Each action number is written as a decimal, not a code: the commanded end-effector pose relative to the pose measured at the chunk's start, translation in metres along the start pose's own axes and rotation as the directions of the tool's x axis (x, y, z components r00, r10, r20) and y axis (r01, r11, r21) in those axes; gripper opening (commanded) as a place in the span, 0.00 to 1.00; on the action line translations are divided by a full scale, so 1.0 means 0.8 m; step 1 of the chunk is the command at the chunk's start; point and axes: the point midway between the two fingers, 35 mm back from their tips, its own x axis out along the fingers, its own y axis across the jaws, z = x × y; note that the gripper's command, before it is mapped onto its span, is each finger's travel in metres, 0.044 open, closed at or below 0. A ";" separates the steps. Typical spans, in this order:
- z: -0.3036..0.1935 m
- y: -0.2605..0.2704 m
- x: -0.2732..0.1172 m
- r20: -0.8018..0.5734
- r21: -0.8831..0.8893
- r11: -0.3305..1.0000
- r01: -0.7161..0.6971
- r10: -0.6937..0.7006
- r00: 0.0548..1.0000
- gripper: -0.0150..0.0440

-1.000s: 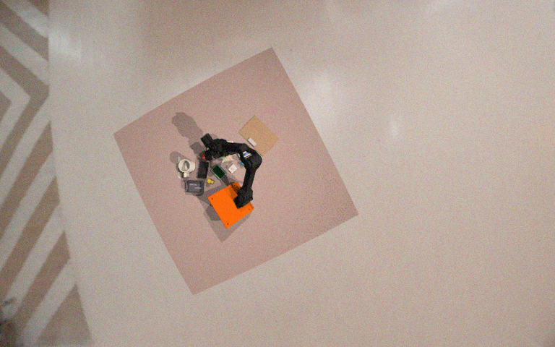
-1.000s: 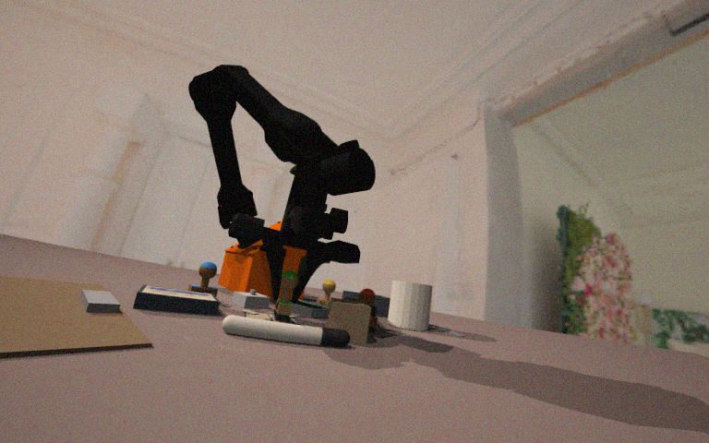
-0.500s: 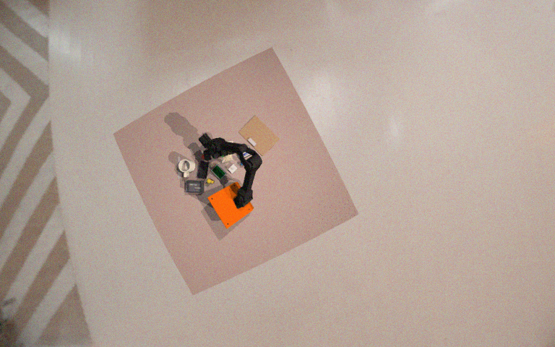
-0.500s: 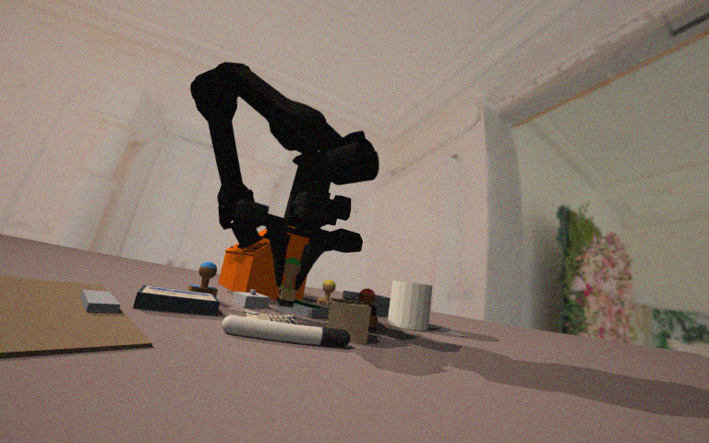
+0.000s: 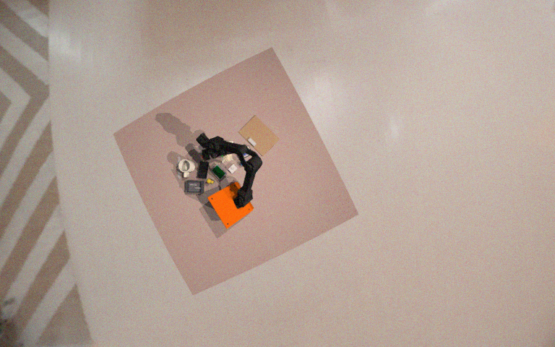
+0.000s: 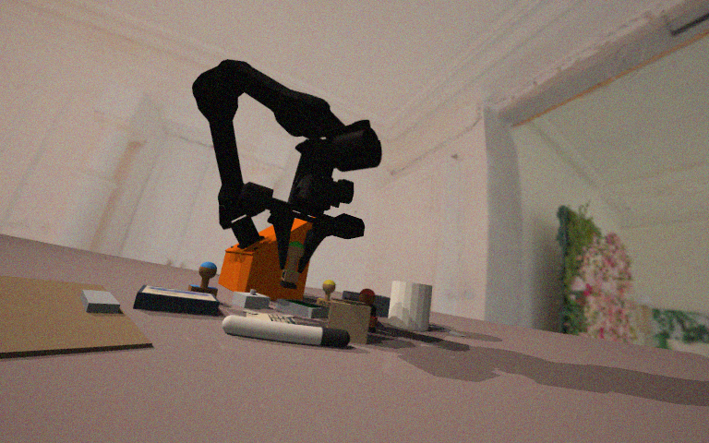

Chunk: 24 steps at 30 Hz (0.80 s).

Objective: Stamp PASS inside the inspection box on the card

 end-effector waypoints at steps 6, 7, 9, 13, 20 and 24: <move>0.001 -0.002 -0.021 0.003 0.011 1.000 -0.005 0.005 1.000 0.25; 0.001 -0.002 -0.023 0.003 0.011 1.000 -0.004 0.004 1.000 0.25; 0.001 -0.002 -0.024 0.003 0.011 1.000 -0.004 0.004 1.000 0.25; 0.015 -0.020 -0.024 0.002 0.012 1.000 -0.008 0.008 1.000 0.25; 0.049 -0.079 -0.022 0.003 0.016 1.000 -0.008 0.008 1.000 0.25; 0.064 -0.116 -0.021 0.005 0.019 1.000 -0.003 0.003 1.000 0.25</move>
